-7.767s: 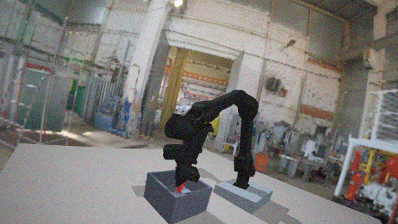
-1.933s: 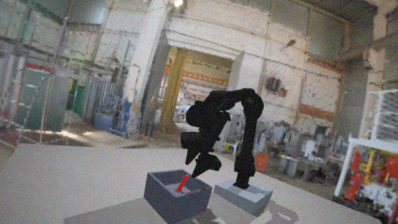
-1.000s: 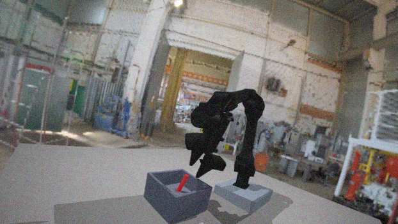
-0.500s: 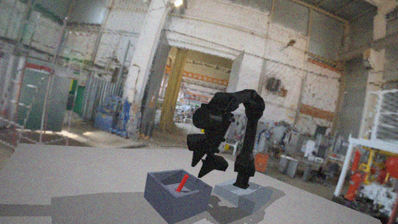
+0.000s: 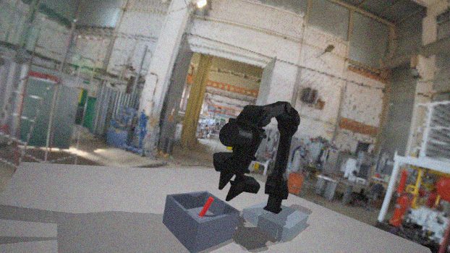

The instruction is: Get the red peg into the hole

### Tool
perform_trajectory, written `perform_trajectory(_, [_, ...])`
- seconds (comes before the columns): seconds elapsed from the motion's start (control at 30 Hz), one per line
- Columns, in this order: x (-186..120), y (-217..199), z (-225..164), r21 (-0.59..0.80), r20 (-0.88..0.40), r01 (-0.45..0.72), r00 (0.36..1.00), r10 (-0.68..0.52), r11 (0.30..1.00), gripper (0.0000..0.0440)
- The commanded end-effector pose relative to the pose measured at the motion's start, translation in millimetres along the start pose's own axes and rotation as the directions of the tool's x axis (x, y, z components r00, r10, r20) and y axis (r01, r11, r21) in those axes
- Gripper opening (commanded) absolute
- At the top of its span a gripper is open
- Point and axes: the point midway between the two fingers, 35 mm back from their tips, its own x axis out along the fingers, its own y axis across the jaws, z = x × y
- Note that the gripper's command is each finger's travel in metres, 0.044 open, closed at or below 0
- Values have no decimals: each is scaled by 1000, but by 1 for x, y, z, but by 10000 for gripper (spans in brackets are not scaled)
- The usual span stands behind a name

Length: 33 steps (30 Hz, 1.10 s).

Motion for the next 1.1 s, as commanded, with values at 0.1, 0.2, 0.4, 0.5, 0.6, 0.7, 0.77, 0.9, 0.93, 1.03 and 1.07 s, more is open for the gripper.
perform_trajectory(0.1, [2, 1, -4, -5, -6, -8, 1000, 8, 1000, 265])
perform_trajectory(0.2, [2, 1, -5, -5, -7, -11, 1000, 10, 1000, 262])
perform_trajectory(0.4, [3, 1, -7, -3, -10, -16, 1000, 15, 1000, 254])
perform_trajectory(0.5, [3, 1, -8, -1, -11, -18, 1000, 18, 1000, 251])
perform_trajectory(0.6, [4, 2, -9, 0, -12, -20, 1000, 20, 1000, 247])
perform_trajectory(0.7, [4, 2, -10, 2, -13, -23, 1000, 23, 1000, 243])
perform_trajectory(0.77, [5, 2, -10, 3, -14, -24, 1000, 25, 1000, 241])
perform_trajectory(0.9, [5, 2, -11, 6, -15, -28, 999, 28, 1000, 236])
perform_trajectory(0.93, [5, 2, -12, 7, -16, -28, 999, 28, 1000, 235])
perform_trajectory(1.03, [6, 2, -12, 9, -17, -31, 999, 31, 999, 232])
perform_trajectory(1.07, [6, 3, -12, 10, -17, -32, 999, 32, 999, 231])
